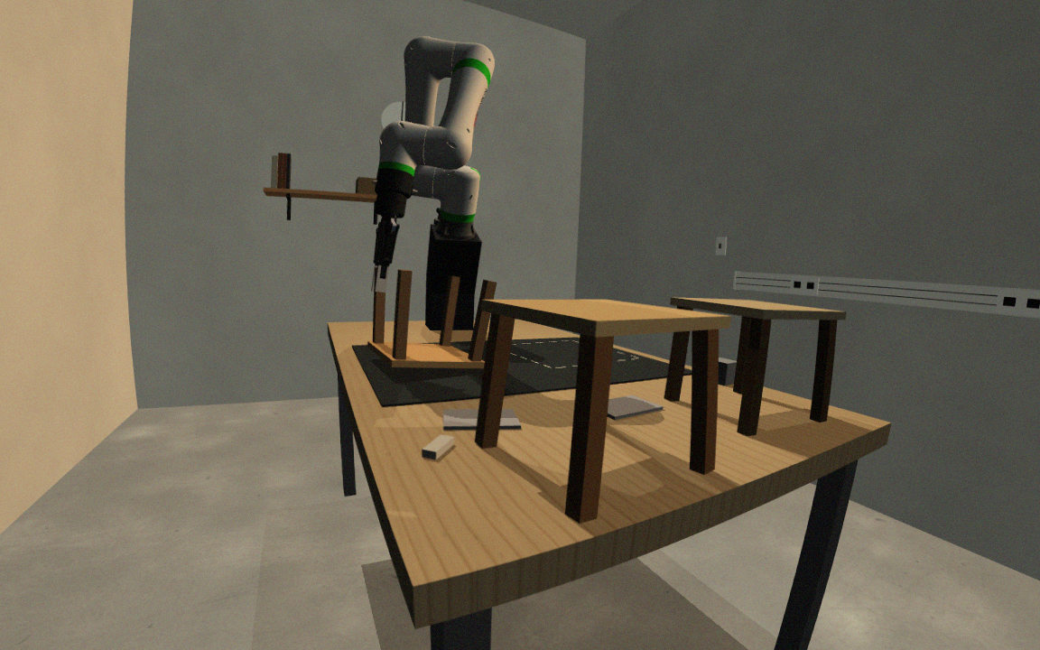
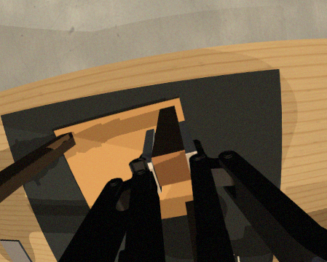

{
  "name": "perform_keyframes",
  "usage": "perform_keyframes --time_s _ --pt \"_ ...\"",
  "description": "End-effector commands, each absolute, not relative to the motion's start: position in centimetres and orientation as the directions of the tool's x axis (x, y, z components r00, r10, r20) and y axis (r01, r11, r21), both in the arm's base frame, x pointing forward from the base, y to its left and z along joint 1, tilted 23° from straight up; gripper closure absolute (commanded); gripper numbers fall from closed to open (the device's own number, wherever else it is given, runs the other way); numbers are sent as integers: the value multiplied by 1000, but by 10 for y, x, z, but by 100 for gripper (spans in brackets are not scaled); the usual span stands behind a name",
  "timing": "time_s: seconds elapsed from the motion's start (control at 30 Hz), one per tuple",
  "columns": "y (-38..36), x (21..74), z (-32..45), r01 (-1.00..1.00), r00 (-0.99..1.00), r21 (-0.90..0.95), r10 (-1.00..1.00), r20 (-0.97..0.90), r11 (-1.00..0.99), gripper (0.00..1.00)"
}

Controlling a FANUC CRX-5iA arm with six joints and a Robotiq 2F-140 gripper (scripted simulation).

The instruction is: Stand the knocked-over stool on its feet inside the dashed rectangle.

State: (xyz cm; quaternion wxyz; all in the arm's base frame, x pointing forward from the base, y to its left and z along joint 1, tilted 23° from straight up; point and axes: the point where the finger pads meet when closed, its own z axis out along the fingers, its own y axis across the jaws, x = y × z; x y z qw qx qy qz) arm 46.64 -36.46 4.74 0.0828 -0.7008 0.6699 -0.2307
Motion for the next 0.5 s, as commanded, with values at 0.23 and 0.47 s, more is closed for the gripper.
perform_keyframes --time_s 0.23,0.47 --pt "-346 466 59 -896 -28 -433 -961 277 -99 90" --pt "-343 456 70 -902 -58 -422 -943 327 -91 90"
